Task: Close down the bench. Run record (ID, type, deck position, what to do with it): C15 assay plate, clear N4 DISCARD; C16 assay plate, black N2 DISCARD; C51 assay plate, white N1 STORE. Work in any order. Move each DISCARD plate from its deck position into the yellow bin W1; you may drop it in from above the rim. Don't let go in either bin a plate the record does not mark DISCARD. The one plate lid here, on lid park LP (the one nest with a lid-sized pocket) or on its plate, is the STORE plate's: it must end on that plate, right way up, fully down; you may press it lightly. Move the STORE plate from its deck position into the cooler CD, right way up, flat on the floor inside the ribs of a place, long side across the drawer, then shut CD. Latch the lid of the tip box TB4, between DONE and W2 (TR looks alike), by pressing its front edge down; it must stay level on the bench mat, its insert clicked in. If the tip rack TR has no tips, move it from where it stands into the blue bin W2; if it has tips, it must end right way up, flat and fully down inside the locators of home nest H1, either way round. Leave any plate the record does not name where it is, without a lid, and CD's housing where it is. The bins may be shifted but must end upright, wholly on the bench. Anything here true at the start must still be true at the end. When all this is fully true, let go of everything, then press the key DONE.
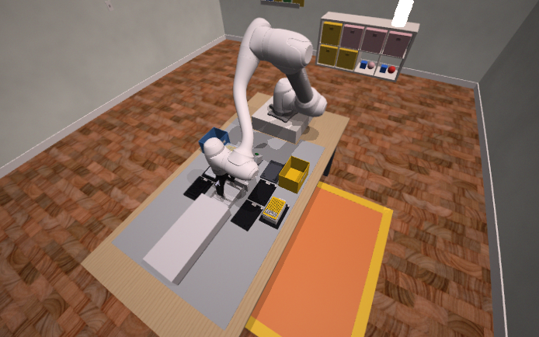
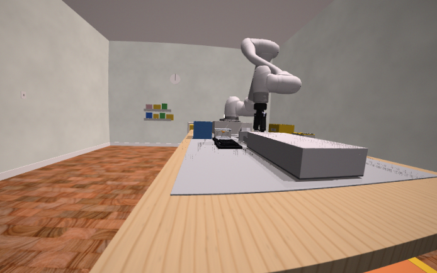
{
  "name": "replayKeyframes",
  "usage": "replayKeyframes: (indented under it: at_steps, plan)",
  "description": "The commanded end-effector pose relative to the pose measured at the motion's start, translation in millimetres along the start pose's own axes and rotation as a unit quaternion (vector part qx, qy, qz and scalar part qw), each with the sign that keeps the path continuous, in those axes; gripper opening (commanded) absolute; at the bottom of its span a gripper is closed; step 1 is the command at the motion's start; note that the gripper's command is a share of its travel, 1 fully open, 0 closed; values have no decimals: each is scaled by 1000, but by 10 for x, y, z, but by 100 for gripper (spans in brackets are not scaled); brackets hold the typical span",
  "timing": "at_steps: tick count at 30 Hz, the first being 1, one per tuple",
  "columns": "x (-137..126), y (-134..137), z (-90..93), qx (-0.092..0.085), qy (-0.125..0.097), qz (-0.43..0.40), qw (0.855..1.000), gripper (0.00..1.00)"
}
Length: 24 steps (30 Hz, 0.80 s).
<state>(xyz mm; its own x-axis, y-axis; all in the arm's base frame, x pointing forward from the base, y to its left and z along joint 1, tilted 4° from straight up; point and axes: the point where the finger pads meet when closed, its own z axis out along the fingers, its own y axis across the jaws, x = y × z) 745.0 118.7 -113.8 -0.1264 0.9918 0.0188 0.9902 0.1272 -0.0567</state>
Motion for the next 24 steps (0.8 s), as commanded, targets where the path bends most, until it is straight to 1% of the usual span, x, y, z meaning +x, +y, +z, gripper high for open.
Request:
replayKeyframes:
  at_steps: [1,20,21,24]
  plan:
    - [29,-1,22,0,1,0,1000,0]
    - [28,1,22,0,1,0,1000,0]
    - [28,1,22,0,1,0,1000,66]
    - [28,1,22,0,1,0,1000,66]
